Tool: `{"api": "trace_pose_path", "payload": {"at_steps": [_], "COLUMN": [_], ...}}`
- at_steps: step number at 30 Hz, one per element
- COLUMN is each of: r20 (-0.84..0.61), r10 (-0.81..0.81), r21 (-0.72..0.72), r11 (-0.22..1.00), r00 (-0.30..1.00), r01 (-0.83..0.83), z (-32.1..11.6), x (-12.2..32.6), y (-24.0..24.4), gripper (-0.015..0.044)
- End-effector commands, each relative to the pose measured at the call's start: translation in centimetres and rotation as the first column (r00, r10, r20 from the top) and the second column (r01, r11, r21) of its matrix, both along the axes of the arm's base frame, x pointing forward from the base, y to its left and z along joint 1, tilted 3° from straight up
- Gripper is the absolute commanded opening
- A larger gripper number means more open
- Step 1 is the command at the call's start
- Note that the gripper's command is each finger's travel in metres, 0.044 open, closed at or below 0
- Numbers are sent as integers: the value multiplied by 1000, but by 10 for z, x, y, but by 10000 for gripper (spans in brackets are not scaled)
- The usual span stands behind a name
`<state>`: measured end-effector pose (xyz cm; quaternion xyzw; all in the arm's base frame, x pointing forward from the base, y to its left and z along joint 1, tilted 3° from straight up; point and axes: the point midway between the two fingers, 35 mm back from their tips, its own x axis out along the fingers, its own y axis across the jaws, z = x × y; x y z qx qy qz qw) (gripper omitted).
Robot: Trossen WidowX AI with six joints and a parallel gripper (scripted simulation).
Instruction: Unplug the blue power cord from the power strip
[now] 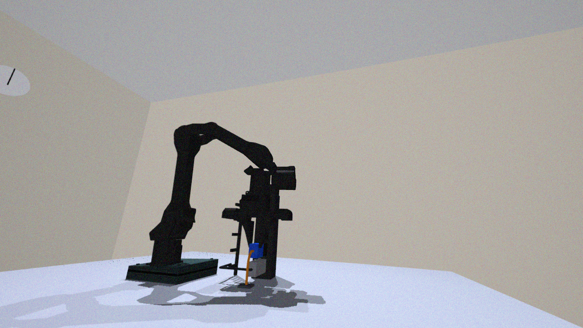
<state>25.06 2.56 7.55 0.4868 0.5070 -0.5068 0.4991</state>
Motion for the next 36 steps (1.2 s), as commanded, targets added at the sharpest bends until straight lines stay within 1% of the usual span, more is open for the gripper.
{"api": "trace_pose_path", "payload": {"at_steps": [1,2,3,36], "r20": [4,4,4,1], "r10": [2,2,2,-2], "r21": [0,0,0,-2], "r11": [1000,1000,1000,1000], "r00": [1000,1000,1000,1000], "r01": [-2,-2,-2,2], "z": [0,0,0,1], "x": [1,1,1,2], "y": [0,0,0,-52], "gripper": [28,21,0,0]}}
